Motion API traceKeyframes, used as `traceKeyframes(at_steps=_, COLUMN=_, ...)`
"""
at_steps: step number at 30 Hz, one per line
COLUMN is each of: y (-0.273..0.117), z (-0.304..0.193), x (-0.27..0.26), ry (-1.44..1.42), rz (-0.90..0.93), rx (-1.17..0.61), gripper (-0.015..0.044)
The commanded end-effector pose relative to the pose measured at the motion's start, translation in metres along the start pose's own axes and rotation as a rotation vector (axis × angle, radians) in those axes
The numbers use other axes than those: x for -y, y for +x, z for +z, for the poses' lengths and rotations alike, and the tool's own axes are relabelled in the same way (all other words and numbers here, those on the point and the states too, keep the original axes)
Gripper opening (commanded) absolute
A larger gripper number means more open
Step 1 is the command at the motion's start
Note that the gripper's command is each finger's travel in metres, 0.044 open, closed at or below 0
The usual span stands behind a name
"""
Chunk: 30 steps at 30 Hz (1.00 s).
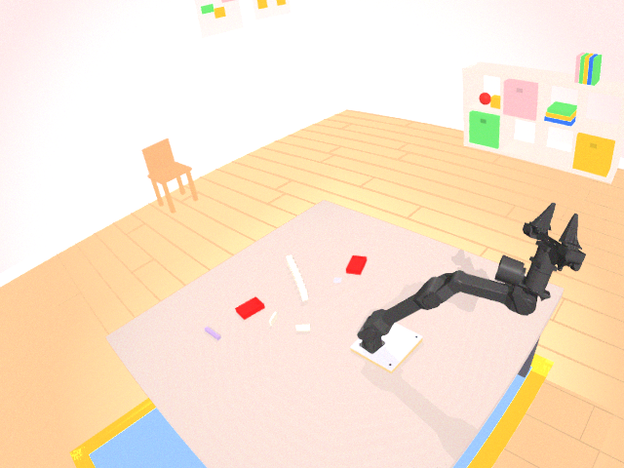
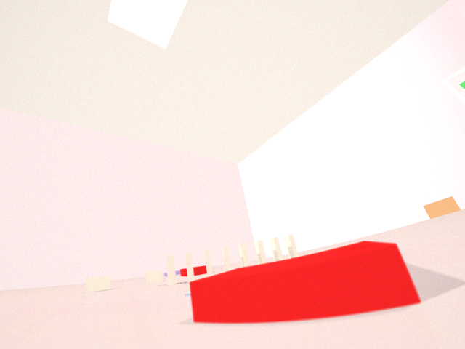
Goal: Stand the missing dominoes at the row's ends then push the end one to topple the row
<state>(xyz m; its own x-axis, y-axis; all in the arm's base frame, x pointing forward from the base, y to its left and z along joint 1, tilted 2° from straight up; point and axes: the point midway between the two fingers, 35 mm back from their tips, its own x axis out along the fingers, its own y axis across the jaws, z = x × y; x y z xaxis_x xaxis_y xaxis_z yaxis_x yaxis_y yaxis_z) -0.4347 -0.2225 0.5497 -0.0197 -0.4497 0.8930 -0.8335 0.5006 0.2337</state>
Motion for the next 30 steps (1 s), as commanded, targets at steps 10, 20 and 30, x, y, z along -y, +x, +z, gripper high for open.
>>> traceKeyframes(at_steps=10, y=0.042, z=0.041, x=0.076, ry=0.382, rz=0.010, rx=0.023, gripper=0.0440)
traceKeyframes(at_steps=20, y=0.082, z=0.102, x=0.200, ry=1.062, rz=0.064, rx=0.191, gripper=0.0440)
traceKeyframes(at_steps=30, y=0.099, z=0.122, x=0.332, ry=1.557, rz=0.141, rx=0.391, gripper=0.0440)
